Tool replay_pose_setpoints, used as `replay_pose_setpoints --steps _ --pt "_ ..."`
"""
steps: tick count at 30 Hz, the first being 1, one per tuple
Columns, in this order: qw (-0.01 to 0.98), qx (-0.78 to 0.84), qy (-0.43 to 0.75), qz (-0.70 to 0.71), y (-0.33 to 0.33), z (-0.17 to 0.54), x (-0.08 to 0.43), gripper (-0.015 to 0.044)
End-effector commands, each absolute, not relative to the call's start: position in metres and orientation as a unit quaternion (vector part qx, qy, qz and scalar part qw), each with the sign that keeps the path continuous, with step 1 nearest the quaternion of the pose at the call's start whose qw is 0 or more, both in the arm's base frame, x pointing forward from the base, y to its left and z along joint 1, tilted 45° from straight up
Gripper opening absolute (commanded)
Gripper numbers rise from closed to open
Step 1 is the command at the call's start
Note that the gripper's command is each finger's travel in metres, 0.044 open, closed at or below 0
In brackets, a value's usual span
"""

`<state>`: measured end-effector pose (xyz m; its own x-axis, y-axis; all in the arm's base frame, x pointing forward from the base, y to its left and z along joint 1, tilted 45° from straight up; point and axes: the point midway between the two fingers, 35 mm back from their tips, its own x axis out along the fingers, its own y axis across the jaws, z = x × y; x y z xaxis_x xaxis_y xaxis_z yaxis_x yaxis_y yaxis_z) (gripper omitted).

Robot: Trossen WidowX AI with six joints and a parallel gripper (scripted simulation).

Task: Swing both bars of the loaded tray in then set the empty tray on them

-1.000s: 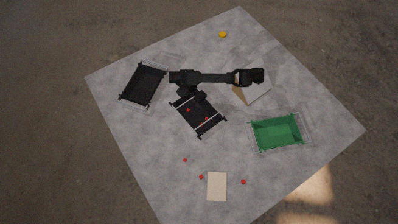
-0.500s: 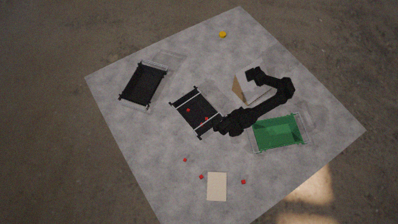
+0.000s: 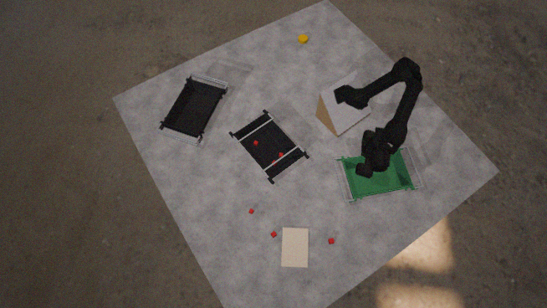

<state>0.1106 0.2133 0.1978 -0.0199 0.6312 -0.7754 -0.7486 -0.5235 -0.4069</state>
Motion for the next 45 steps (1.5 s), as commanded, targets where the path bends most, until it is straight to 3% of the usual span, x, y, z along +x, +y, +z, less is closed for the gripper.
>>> replay_pose_setpoints --steps 1,6,39,45 --pt "0.434 -0.54 -0.051 0.719 0.206 0.196 0.068 0.044" --pt "0.389 -0.558 -0.155 0.717 0.197 0.194 0.034 0.044" --pt "0.379 -0.562 -0.154 0.718 0.259 0.134 0.028 0.044" --pt "0.379 -0.562 -0.154 0.718 0.259 0.134 0.028 0.0352"
